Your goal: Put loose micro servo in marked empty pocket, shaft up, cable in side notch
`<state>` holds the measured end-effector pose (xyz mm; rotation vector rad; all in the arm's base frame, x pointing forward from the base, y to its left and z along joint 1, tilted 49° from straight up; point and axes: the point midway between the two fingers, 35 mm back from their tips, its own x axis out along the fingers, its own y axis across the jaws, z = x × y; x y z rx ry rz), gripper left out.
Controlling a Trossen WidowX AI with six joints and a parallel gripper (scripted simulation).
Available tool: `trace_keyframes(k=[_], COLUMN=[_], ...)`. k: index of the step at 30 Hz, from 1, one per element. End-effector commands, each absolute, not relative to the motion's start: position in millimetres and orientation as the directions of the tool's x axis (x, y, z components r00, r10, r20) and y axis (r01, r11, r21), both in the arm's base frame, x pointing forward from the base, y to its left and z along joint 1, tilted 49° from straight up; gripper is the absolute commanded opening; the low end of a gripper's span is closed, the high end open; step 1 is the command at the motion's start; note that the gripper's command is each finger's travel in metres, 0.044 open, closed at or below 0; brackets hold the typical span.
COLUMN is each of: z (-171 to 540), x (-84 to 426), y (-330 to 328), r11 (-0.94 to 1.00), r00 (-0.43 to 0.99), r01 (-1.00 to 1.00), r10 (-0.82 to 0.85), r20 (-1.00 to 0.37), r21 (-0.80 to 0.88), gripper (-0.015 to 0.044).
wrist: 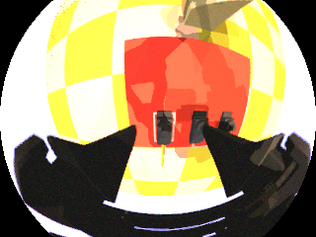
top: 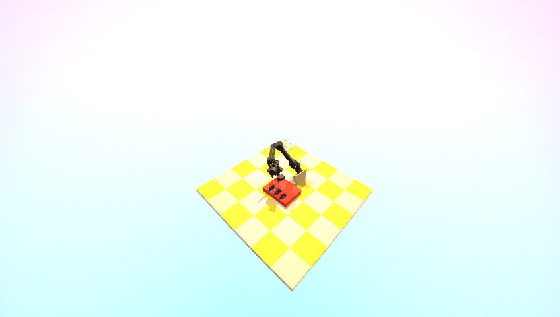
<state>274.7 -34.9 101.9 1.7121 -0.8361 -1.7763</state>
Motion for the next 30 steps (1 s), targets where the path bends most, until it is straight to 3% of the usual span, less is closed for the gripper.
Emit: trace_keyframes(k=[1,30], z=[117,144], x=[230,238], y=[-19,14], r11=[-0.663,-0.68], r00=[-0.068,-0.016], r01=[-0.037,0.045], r10=[-0.745,-0.733], r20=[-0.663,-0.68], r21=[0.748,0.732], gripper=[0.044,0.044])
